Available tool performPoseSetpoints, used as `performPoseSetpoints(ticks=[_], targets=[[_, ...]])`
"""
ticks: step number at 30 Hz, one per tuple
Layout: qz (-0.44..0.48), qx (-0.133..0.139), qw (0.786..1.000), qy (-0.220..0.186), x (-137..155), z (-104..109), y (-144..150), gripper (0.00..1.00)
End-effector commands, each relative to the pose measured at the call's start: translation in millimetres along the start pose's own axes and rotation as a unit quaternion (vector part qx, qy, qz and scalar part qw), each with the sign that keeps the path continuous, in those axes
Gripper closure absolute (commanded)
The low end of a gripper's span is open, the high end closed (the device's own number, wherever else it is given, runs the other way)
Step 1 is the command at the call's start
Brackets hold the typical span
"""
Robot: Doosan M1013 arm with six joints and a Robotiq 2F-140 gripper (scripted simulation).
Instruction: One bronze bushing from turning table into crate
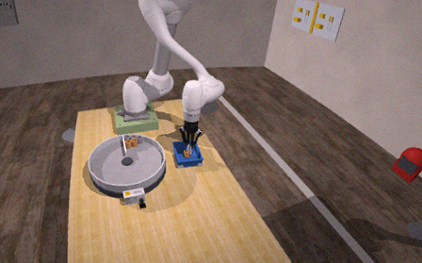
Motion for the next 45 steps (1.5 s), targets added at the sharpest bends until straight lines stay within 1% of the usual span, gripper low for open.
performPoseSetpoints(ticks=[1,2,40,45], targets=[[-0.001,0.005,1.000,0.000,-1.5,-4.6,4.7,1.00],[-0.001,0.005,1.000,0.000,-1.5,-4.6,4.7,0.90],[-0.001,0.005,1.000,0.000,-1.5,-4.1,4.6,0.90],[-0.001,0.005,1.000,0.000,-1.5,2.9,4.6,0.90]])
Point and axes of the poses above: the point where the finger pads meet when closed, its own z axis back along the fingers, its own y axis across the jaws, x = y × z, the point moved 10 cm from there along z, back along the fingers, and after that the axes turned 9 degrees about -z, right-handed, at the moved point
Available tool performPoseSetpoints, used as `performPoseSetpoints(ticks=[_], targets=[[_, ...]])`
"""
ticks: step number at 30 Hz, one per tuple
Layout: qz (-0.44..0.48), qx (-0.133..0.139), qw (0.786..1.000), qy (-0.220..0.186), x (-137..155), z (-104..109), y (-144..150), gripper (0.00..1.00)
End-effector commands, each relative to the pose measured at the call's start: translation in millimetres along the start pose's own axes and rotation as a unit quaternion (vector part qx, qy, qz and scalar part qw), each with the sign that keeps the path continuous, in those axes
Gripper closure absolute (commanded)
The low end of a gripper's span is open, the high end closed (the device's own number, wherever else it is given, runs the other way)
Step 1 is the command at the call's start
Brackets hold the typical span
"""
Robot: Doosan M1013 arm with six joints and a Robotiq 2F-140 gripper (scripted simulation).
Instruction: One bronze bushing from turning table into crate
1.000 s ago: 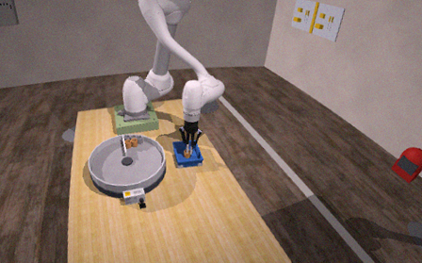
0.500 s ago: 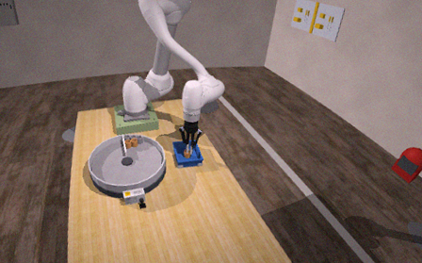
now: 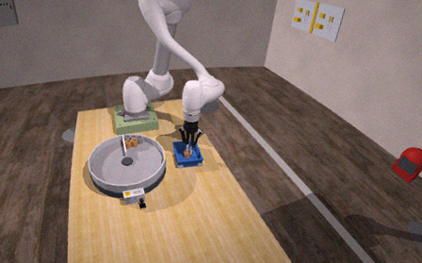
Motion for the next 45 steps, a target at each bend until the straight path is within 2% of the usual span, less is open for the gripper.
performPoseSetpoints(ticks=[1,10,12,21,45], targets=[[-0.001,0.003,1.000,0.001,-1.8,5.3,3.8,0.90],[-0.001,0.003,1.000,0.001,-1.7,43.0,3.6,0.90],[-0.001,0.003,1.000,0.001,-1.7,43.0,3.6,0.90],[-0.001,0.003,1.000,0.001,-1.7,76.4,3.4,0.90],[-0.001,0.003,1.000,0.001,-1.7,80.7,3.4,0.90]])
Point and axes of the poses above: the point where the finger pads meet when closed, its own z axis back along the fingers, its own y axis across the jaws, x = y × z, the point moved 10 cm from there along z, back along the fingers, and after that the axes turned 9 degrees about -z, right-handed, at the moved point
